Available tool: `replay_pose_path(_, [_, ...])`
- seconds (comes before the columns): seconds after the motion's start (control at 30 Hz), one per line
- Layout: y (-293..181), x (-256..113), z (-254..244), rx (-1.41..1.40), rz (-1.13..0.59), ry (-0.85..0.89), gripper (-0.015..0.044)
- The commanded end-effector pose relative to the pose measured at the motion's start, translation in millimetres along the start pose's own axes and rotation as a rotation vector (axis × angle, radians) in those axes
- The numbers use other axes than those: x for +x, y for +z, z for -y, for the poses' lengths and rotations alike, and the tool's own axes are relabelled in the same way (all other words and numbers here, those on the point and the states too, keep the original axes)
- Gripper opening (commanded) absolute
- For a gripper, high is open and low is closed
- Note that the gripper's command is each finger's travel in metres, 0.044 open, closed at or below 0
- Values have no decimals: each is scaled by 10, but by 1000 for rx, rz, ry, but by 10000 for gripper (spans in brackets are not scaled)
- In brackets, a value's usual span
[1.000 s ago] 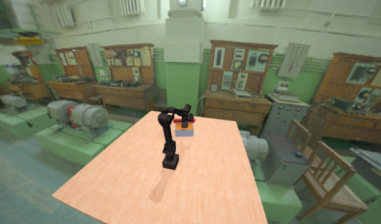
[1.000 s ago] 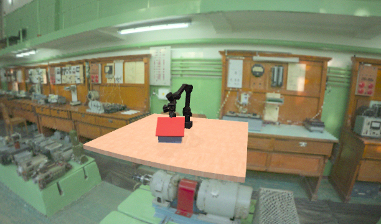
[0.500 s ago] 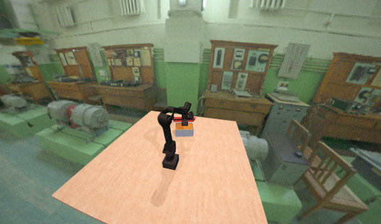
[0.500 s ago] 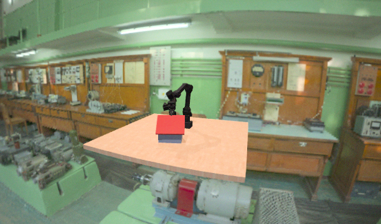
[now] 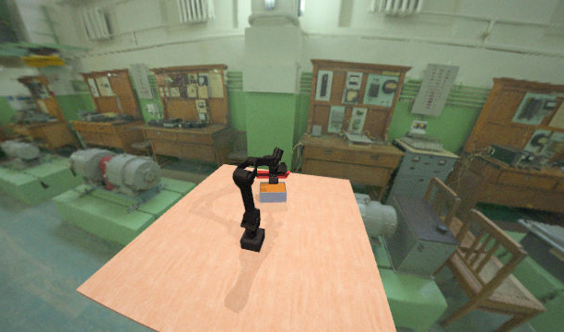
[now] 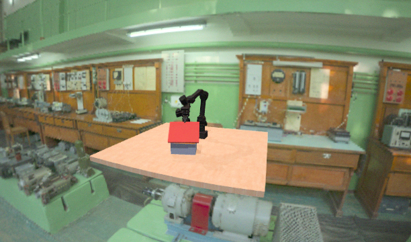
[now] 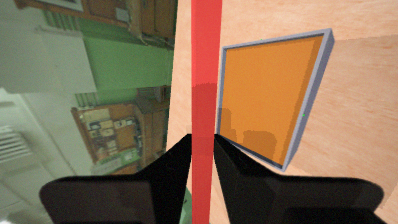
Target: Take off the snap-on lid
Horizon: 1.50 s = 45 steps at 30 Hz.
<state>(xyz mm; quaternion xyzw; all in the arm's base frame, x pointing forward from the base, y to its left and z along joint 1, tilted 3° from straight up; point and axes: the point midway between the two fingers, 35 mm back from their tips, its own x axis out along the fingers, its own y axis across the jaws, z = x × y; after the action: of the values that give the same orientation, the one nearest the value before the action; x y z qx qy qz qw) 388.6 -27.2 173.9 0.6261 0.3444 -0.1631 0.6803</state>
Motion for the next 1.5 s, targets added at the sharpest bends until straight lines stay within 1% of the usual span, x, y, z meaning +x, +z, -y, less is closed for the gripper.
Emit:
replay_pose_path(0.0, [8, -50, -79, -1, 4, 10, 0])
replay_pose_path(0.27, [-9, -78, -101, 0, 4, 10, 0])
replay_pose_path(1.47, [-746, -120, 1, 4, 0, 10, 0])
